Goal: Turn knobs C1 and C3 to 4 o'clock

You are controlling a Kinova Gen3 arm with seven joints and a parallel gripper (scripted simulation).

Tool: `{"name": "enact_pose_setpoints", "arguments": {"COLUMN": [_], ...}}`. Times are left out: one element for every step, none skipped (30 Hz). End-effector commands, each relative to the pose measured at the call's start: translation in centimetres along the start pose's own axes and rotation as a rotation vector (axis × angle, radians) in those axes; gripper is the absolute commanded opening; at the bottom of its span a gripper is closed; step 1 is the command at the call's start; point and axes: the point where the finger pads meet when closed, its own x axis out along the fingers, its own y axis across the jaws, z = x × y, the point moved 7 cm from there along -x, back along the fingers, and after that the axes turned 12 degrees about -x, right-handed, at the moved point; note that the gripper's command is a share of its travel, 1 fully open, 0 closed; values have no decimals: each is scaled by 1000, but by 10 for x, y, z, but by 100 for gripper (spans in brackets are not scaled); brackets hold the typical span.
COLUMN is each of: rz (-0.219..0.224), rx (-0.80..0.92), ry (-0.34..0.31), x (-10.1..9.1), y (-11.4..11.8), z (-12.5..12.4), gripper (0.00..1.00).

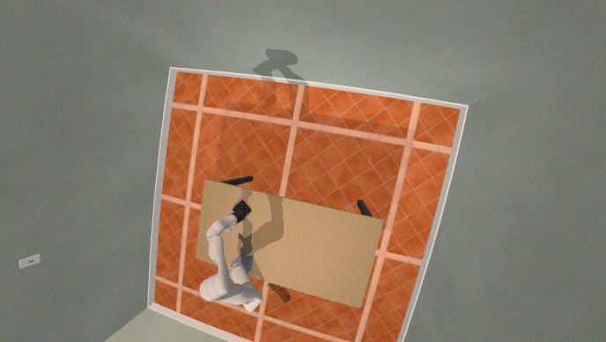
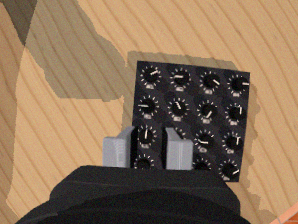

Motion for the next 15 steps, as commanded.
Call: {"name": "enact_pose_setpoints", "arguments": {"rz": [-6, -6, -6, -6, -6, -6, -6, -6, -6, -6, -6, -6, -6, -6, -6], "rx": [-2, -2, -2, -2, -2, -2, -2, -2, -2, -2, -2, -2, -2, -2, -2], "ry": [-1, -1, -1, -1, -1, -1, -1, -1, -1, -1, -1, -1, -1, -1, -1], "x": [6, 8, 9, 10, 11, 12, 13, 14, 15, 16, 17, 17, 18, 19, 19], "y": [-3, -3, -3, -3, -3, -3, -3, -3, -3, -3, -3, -3, -3, -3, -3], "z": [1, 1, 1, 0, 0, 0, 0, 0, 0, 0, 0, 0, 0, 0, 0], "gripper": [46, 46, 46, 46, 46, 46, 46, 46, 46, 46, 46, 46, 46, 46, 46]}}
